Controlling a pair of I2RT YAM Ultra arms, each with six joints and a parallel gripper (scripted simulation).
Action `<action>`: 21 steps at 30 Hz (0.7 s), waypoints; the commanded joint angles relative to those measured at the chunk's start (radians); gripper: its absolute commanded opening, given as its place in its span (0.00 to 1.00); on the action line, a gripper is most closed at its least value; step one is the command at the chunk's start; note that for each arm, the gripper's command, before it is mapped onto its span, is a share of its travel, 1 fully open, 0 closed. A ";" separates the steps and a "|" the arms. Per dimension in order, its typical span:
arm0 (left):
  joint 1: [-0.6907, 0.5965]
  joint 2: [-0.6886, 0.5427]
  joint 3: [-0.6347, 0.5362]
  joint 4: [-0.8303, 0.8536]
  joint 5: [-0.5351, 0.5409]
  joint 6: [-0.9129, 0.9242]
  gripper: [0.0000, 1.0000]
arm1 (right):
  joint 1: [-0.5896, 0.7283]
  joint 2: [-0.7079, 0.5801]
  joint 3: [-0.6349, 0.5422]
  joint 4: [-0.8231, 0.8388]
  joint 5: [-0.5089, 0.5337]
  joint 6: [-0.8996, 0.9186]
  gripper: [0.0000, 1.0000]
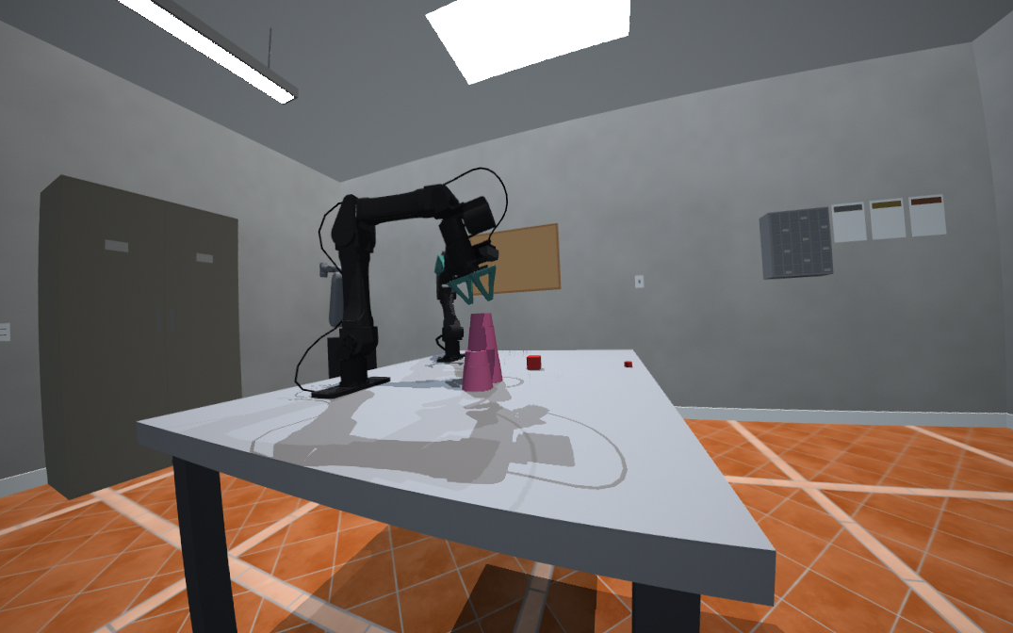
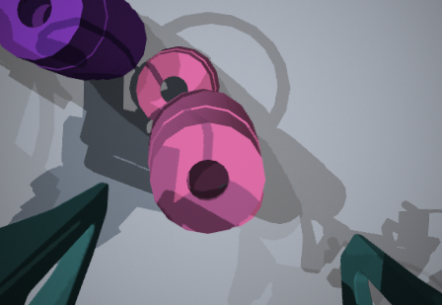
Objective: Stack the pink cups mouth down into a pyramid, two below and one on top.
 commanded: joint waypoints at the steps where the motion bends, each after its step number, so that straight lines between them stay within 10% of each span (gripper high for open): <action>1: 0.010 -0.014 0.002 0.039 -0.010 0.004 1.00 | -0.001 -0.025 0.022 -0.033 -0.011 0.041 1.00; 21: 0.666 0.142 0.013 0.456 -0.040 0.144 1.00 | 0.097 -0.292 -0.275 0.228 0.185 0.835 1.00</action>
